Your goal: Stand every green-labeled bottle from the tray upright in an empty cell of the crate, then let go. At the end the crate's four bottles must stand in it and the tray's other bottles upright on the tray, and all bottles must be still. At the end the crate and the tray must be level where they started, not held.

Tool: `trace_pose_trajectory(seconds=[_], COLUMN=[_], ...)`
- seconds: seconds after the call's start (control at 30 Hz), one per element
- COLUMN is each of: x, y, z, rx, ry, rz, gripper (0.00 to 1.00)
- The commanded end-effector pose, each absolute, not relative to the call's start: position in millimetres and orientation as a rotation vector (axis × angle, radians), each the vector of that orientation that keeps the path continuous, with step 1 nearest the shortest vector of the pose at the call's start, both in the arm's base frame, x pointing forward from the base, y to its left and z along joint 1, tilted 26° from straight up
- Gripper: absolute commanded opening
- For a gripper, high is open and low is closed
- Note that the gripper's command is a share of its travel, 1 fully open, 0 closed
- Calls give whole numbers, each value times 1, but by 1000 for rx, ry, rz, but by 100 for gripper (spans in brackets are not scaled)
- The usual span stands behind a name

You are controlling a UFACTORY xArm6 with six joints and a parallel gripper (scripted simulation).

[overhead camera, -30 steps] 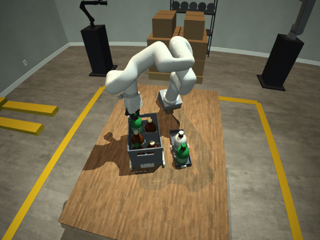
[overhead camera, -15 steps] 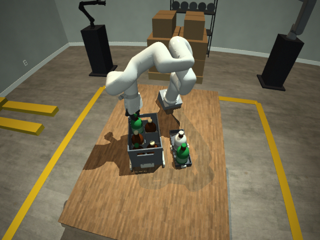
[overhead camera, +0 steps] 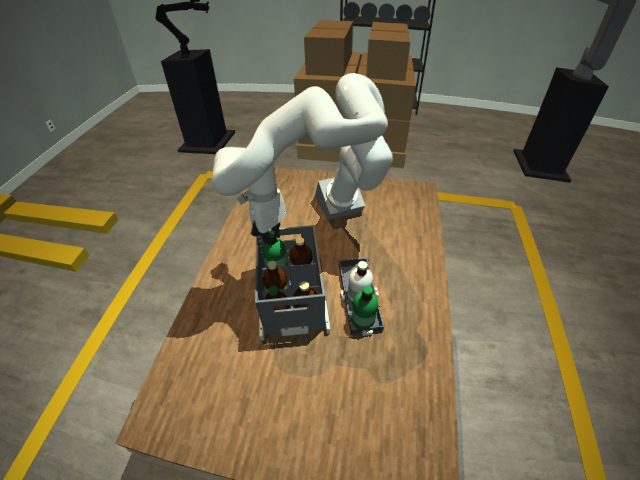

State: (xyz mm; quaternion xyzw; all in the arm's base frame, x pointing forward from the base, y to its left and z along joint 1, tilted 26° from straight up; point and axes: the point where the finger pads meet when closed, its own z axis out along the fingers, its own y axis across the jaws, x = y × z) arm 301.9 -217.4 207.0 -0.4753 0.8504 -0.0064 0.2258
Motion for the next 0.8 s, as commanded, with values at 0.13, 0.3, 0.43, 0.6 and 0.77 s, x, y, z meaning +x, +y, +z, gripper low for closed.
trace_pose_trajectory(seconds=[0.13,0.3,0.43,0.6,0.77], x=[305,307,309,310,310], y=[-217,-215,-215,-214,-214], z=[201,196,193,191,190], rx=[-1310,-1310,-1310,-1310,-1310], ry=[2344,2344,2344,2344,2344], rz=[-22,-22,-22,-22,-22], gripper=[0,0,0,0,0])
